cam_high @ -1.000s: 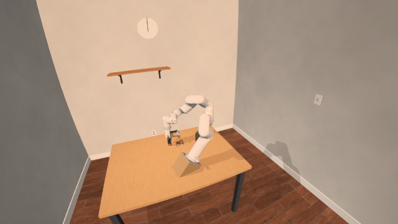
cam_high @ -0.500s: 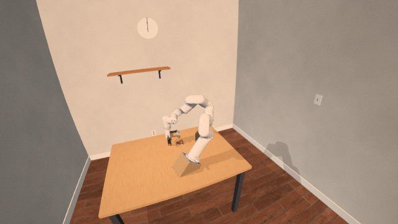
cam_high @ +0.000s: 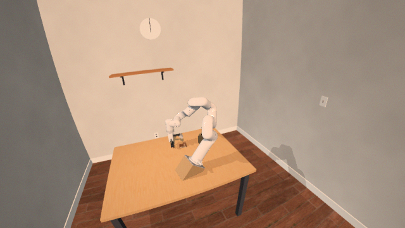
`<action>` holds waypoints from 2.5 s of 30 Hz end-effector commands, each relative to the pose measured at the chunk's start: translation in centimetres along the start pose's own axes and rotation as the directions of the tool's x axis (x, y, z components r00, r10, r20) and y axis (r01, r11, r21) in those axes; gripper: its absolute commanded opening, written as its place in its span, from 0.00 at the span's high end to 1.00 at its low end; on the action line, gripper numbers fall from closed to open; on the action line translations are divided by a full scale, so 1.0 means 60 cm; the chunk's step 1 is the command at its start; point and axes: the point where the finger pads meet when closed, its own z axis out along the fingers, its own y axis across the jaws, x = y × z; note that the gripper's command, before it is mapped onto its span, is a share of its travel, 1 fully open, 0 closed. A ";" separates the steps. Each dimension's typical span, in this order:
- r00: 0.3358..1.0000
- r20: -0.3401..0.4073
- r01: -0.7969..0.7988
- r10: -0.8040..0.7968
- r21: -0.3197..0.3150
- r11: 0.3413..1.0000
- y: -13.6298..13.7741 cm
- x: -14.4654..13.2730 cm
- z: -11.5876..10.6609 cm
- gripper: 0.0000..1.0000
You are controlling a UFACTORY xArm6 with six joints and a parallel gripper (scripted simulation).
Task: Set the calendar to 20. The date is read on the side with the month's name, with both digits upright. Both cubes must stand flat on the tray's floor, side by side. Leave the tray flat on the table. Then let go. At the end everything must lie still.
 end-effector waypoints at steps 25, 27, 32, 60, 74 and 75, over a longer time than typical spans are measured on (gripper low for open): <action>1.000 0.003 -0.001 0.001 0.003 1.000 -0.002 -0.001 0.024 0.51; 1.000 0.003 -0.001 0.001 0.003 1.000 -0.002 -0.001 0.024 0.51; 1.000 0.003 -0.001 0.001 0.003 1.000 -0.002 -0.001 0.024 0.51; 1.000 0.003 -0.001 0.001 0.003 1.000 -0.002 -0.001 0.024 0.71; 1.000 0.003 -0.001 0.001 0.003 1.000 -0.002 -0.001 0.024 0.71; 1.000 0.003 -0.001 0.001 0.003 1.000 -0.002 -0.001 0.024 0.71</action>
